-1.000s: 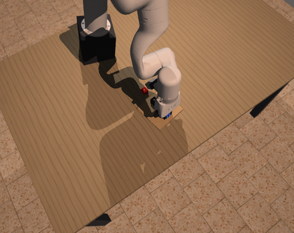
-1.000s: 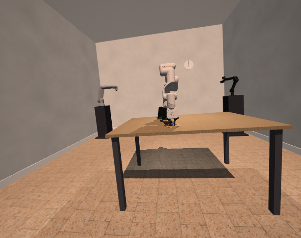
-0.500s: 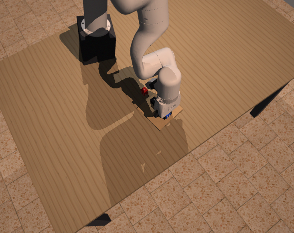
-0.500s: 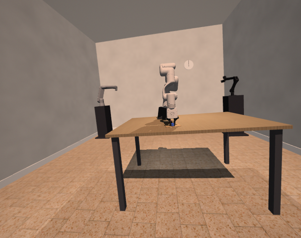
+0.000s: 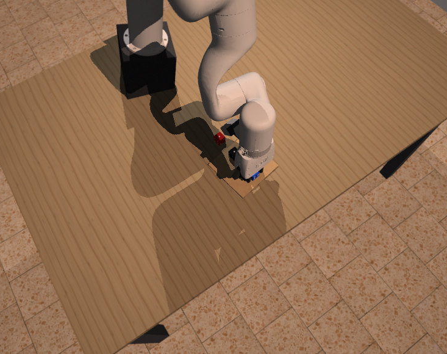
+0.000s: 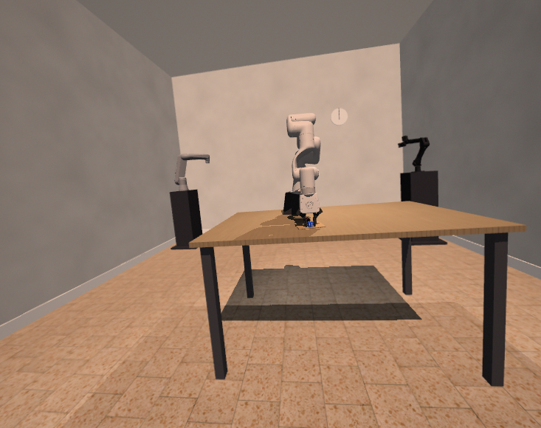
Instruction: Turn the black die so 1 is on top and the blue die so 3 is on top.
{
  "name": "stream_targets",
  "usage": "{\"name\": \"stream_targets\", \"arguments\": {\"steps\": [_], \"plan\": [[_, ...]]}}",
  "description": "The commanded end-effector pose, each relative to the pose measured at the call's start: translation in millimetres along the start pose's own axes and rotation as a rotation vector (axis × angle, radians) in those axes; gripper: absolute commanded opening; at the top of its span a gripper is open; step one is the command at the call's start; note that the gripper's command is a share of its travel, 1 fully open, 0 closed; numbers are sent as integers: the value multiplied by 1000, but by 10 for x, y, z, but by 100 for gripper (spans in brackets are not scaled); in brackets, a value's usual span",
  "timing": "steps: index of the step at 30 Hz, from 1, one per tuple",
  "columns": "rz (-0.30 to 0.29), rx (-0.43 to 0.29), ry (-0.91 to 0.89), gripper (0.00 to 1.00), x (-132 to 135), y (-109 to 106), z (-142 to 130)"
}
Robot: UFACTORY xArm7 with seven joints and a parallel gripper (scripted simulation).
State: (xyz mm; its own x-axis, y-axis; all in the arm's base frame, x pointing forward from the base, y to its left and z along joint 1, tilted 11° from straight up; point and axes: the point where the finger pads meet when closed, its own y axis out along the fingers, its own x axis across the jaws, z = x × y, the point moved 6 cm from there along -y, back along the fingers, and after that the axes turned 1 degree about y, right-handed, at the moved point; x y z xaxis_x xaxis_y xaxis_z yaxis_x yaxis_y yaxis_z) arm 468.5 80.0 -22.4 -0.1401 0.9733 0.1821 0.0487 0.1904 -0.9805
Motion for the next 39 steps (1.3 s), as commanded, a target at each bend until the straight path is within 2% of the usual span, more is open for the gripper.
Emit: {"name": "stream_targets", "arguments": {"steps": [1, 8, 15, 29, 38, 39], "plan": [[1, -4, 0, 42, -3, -13, -15], [1, -4, 0, 42, -3, -29, -15], [1, -4, 0, 42, -3, -154, -14], [1, -4, 0, 42, -2, -830, -11], [1, -4, 0, 42, -2, -913, -11], [1, -4, 0, 100, -2, -913, -11]]}}
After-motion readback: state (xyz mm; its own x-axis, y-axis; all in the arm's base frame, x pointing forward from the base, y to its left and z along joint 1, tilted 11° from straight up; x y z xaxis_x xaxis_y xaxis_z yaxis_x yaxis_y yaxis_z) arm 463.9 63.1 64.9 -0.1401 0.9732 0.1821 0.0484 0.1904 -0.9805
